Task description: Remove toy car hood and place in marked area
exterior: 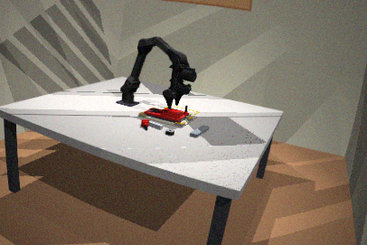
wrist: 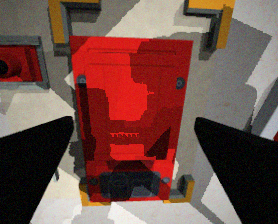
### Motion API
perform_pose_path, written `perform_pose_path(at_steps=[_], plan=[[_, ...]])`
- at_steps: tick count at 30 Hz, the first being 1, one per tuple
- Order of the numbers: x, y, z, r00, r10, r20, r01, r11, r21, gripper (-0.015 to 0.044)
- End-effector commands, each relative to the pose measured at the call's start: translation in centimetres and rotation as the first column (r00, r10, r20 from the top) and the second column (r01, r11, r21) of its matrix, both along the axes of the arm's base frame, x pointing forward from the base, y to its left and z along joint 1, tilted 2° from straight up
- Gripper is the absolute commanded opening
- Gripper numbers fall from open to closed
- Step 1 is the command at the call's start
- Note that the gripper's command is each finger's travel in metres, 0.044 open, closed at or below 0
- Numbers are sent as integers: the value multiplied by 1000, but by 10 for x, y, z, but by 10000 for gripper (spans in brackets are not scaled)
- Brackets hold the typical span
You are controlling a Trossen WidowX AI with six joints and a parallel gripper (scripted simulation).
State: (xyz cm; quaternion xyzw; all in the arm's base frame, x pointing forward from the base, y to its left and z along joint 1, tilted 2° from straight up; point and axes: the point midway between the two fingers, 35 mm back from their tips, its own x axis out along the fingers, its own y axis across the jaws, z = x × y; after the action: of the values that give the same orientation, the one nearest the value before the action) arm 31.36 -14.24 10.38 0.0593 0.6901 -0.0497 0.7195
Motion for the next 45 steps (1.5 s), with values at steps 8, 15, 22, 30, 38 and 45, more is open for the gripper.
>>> perform_pose_path(at_steps=[8, 15, 22, 30, 38, 45], plan=[[0, 2, -8, 1000, 1, 0, -1, 1000, 6, 440], [0, 2, -12, 1000, 1, 0, -1, 1000, 6, 440], [-1, 3, -16, 1000, 1, 0, -1, 1000, 6, 440], [-1, 3, -18, 1000, 1, 0, -1, 1000, 6, 440], [0, 3, -22, 1000, 1, 0, -1, 1000, 6, 440], [0, 3, -26, 1000, 1, 0, -1, 1000, 6, 440]])
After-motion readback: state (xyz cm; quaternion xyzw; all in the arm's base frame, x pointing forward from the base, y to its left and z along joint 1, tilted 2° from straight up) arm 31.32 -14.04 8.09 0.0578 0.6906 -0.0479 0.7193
